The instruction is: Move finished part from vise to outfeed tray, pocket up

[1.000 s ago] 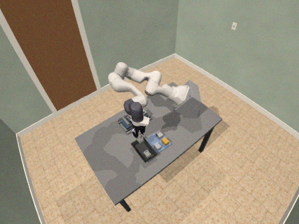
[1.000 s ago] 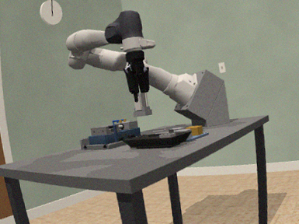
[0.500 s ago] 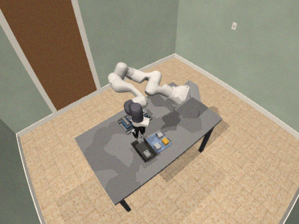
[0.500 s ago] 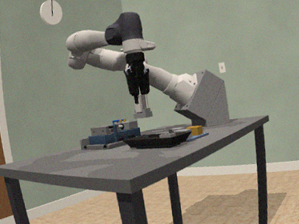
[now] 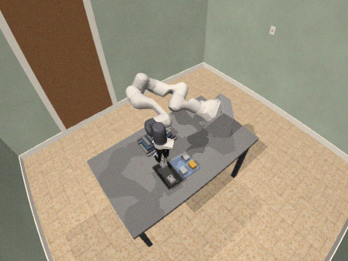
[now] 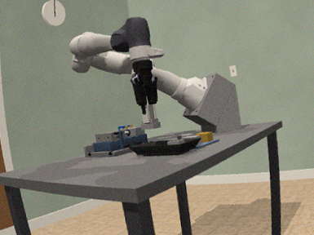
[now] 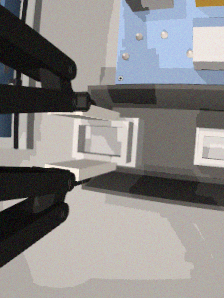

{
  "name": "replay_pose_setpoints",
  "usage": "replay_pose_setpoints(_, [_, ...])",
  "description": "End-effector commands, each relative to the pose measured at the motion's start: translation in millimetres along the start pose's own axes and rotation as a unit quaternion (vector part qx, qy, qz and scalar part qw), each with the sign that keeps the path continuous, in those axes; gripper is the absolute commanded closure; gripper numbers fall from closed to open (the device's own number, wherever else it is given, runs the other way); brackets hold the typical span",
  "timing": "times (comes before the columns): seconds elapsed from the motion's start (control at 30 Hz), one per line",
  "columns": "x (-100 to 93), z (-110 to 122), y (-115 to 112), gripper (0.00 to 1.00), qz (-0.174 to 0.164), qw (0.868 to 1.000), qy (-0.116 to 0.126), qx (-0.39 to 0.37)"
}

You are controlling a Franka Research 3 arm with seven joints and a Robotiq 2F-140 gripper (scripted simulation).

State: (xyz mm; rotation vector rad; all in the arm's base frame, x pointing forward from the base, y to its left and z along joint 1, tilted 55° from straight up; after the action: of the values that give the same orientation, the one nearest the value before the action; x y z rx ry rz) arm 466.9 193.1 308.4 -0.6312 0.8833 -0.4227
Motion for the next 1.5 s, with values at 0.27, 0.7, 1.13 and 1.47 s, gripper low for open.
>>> replay_pose_setpoints(0.27, [18.1,1.6,3.1,1.00,0.004,1.000,-0.004,0.003])
replay_pose_setpoints(0.7, [44.0,1.8,3.3,1.00,0.004,1.000,-0.004,0.003])
replay_pose_setpoints(1.13, [60.5,2.0,3.4,1.00,0.004,1.000,-0.004,0.003])
replay_pose_setpoints(1.47, [67.6,2.0,3.5,1.00,0.004,1.000,-0.004,0.003])
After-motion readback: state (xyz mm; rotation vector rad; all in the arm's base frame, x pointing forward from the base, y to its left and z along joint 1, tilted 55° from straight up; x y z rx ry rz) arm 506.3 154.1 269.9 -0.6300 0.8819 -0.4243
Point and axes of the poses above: the point where the finger pads meet when closed, its own x axis out along the fingers, its own z axis across the jaws, y = z × x, the point moved 5 cm from there along -x, back along the fingers, and after that the axes turned 15 degrees about -x, right-handed, at the moved point
